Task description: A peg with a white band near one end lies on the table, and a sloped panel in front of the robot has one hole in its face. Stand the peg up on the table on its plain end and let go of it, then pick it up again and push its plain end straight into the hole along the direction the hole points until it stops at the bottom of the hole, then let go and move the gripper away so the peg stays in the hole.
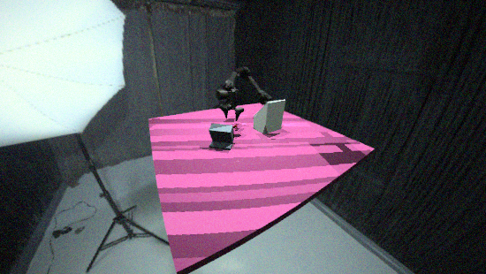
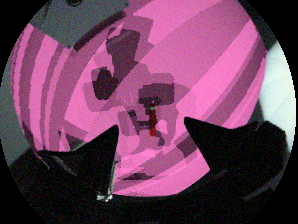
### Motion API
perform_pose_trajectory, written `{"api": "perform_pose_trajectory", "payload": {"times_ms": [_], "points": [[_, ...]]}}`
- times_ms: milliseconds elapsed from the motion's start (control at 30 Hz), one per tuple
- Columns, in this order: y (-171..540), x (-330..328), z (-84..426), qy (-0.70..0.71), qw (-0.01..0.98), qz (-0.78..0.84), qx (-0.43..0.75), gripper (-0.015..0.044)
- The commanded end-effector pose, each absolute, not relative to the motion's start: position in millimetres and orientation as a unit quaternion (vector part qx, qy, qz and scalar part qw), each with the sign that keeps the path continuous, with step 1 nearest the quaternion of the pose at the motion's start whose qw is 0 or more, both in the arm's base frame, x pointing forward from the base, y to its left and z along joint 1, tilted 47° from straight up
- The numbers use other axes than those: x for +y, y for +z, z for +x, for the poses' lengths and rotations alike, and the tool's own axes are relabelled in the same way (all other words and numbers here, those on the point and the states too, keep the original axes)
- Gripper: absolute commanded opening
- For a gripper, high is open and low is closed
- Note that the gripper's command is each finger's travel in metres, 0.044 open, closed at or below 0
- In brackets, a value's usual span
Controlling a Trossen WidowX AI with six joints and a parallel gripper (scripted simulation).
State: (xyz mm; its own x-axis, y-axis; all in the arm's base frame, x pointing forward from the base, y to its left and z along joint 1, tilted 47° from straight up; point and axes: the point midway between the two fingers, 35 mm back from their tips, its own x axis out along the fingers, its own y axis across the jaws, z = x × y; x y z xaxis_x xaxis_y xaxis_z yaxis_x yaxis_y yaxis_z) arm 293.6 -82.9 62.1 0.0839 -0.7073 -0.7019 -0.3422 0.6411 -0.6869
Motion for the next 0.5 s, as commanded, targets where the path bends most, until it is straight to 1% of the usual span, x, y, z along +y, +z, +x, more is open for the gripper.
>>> {"api": "perform_pose_trajectory", "payload": {"times_ms": [0, 467], "points": [[70.5, -90.5, 289.1, -0.168, 0.617, -0.392, 0.661, 0.044], [57.0, -103.3, 292.3, -0.167, 0.618, -0.391, 0.661, 0.044]]}}
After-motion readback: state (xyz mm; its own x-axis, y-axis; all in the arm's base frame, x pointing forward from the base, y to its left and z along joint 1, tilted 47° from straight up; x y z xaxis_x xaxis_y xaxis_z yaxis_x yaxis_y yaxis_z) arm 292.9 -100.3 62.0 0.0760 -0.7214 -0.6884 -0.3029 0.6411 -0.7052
